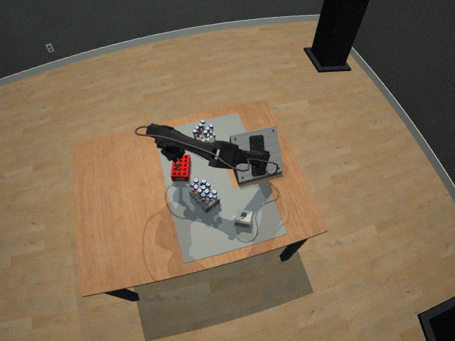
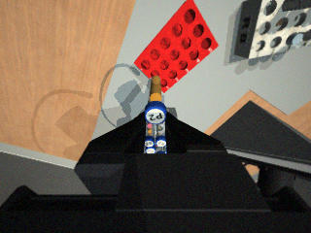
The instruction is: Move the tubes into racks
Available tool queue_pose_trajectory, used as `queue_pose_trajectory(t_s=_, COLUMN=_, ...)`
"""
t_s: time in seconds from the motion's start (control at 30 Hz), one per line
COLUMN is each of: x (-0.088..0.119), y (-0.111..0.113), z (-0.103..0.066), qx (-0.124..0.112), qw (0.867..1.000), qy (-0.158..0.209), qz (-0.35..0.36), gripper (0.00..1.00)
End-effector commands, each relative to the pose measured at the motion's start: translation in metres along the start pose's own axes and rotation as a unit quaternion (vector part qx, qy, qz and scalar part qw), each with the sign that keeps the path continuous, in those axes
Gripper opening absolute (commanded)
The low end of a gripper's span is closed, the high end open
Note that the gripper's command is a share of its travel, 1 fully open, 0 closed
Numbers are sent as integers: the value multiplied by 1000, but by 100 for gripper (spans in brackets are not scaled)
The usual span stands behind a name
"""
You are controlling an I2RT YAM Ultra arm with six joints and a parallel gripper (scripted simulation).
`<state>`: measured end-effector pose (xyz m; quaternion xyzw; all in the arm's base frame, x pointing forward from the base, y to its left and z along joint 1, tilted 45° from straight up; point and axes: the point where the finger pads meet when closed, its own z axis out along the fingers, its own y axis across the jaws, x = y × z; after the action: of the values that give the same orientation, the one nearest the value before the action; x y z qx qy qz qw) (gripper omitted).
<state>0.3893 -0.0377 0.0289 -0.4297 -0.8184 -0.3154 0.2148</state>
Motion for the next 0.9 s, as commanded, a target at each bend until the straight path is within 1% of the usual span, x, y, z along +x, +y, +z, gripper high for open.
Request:
queue_pose_trajectory(t_s=0.0, x=-1, y=1, z=-8, qx=-6, qw=1000, qy=-4, qz=4, gripper=0)
queue_pose_trajectory(t_s=0.7, x=-1, y=1, z=-8, qx=-6, qw=1000, qy=-4, qz=4, gripper=0)
queue_pose_trajectory(t_s=0.73, x=-4, y=1, z=-10, qx=-12, qw=1000, qy=0, qz=14, gripper=0)
queue_pose_trajectory(t_s=0.8, x=1, y=6, z=-16, qx=-15, qw=1000, qy=-8, qz=6, gripper=0)
queue_pose_trajectory(t_s=0.87, x=6, y=11, z=-17, qx=-15, qw=1000, qy=-11, qz=-1, gripper=0)
